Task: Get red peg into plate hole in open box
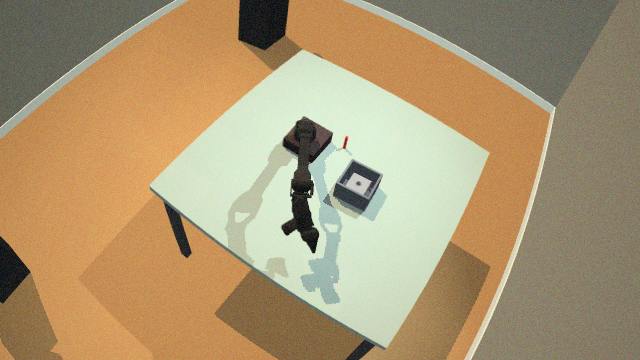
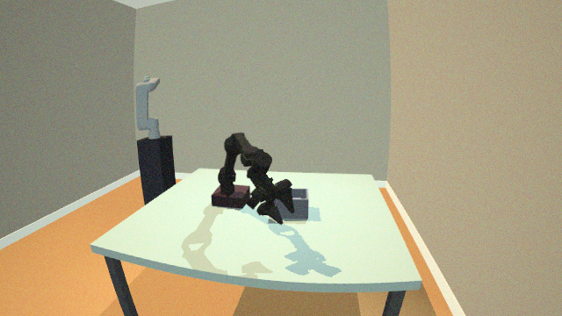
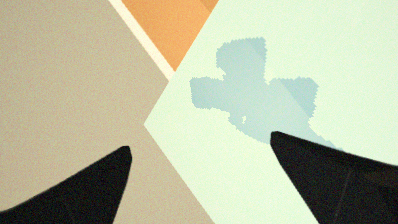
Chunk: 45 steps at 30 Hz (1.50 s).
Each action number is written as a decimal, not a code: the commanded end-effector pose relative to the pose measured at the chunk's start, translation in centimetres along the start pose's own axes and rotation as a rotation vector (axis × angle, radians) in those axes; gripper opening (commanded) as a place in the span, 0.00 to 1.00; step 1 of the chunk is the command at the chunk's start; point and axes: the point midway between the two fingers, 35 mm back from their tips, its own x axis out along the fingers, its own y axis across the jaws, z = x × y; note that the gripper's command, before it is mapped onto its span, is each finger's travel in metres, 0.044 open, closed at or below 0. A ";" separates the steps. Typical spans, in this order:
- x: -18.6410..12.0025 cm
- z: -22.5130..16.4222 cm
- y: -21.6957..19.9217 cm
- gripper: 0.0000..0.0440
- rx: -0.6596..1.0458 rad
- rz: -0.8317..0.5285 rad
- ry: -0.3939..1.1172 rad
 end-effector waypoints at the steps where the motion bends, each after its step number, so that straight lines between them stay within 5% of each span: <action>1: -0.8 -4.1 -0.1 1.00 -0.043 -0.038 0.037; 12: -6.3 -20.4 -1.9 1.00 -0.227 -0.156 0.197; 24: -15.3 -33.1 -9.8 1.00 -0.416 -0.352 0.343; 33: -22.4 -37.4 -17.6 1.00 -0.550 -0.530 0.395; 45: -29.6 -37.6 -27.3 1.00 -0.707 -0.754 0.370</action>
